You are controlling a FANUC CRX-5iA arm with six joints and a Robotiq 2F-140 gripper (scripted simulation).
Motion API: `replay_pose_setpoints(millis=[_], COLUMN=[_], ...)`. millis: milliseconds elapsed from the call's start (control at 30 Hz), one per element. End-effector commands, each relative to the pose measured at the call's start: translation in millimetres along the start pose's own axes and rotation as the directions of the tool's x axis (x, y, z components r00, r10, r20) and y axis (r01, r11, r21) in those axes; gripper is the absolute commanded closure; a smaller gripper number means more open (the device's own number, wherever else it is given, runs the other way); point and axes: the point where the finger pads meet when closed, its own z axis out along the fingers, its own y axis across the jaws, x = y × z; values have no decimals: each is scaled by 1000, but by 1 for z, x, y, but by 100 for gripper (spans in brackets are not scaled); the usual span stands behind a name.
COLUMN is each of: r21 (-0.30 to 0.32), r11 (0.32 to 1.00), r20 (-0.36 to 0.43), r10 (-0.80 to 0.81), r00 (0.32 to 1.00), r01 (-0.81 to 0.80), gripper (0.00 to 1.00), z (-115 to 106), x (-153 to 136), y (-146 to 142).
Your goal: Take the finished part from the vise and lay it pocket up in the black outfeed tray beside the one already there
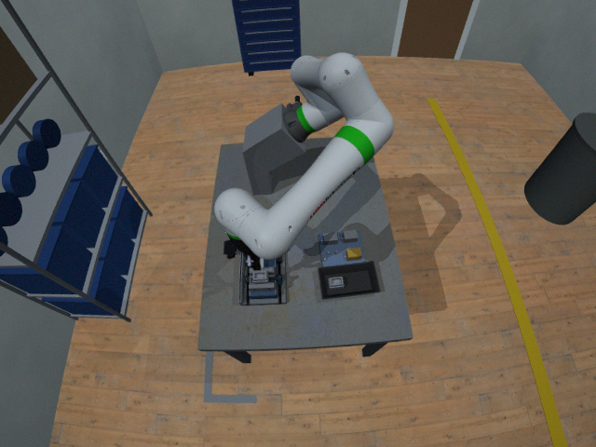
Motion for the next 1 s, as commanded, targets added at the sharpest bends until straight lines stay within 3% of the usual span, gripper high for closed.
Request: replay_pose_setpoints(millis=[0,67,100,967], r21=[1,1,1,1], r11=[1000,1000,1000,1000], r20=[-1,-1,-1,-1], r10=[0,0,0,0], r00=[1000,1000,1000,1000], r01=[0,0,0,0], gripper=[90,90,54,54], z=[-1,-1,-1,-1], x=[0,0,0,0], y=[-1,-1,-1,-1])
